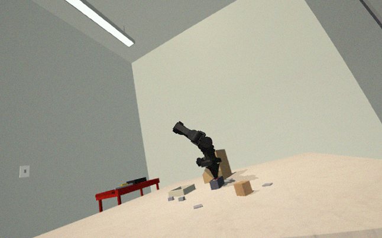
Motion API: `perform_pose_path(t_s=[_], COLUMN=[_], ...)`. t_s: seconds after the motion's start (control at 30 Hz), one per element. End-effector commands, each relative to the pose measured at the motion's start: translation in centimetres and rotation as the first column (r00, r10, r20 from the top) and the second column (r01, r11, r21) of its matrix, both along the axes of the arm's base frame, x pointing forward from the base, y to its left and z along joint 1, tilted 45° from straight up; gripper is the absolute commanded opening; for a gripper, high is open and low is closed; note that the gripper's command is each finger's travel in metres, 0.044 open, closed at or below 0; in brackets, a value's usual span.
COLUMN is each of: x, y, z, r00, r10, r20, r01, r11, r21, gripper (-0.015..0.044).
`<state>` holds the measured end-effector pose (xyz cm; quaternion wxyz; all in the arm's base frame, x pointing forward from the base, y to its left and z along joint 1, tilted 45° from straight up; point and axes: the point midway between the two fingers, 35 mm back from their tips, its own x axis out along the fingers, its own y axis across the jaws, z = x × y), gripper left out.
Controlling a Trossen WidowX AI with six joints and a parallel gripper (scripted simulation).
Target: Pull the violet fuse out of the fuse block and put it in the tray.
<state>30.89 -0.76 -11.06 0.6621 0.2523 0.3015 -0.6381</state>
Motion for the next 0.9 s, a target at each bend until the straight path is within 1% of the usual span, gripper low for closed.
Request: perform_pose_path(t_s=[0.0, 0.33, 0.7, 0.87], x=[-0.09, -0.09, -0.02, -0.02], y=[-0.31, -0.61, -0.51, -0.46], z=[-0.23, -0.53, -0.49, -0.43], r00=[1.0, 1.0, 1.0, 1.0], r10=[0.004, 0.004, -0.001, -0.001], r20=[-0.005, -0.005, -0.001, -0.001], r01=[-0.004, -0.004, 0.001, 0.001], r11=[1.0, 1.0, 1.0, 1.0], r21=[-0.004, -0.004, -0.001, -0.001], gripper=[0.0074, 0.0074, 0.0001, 0.0])
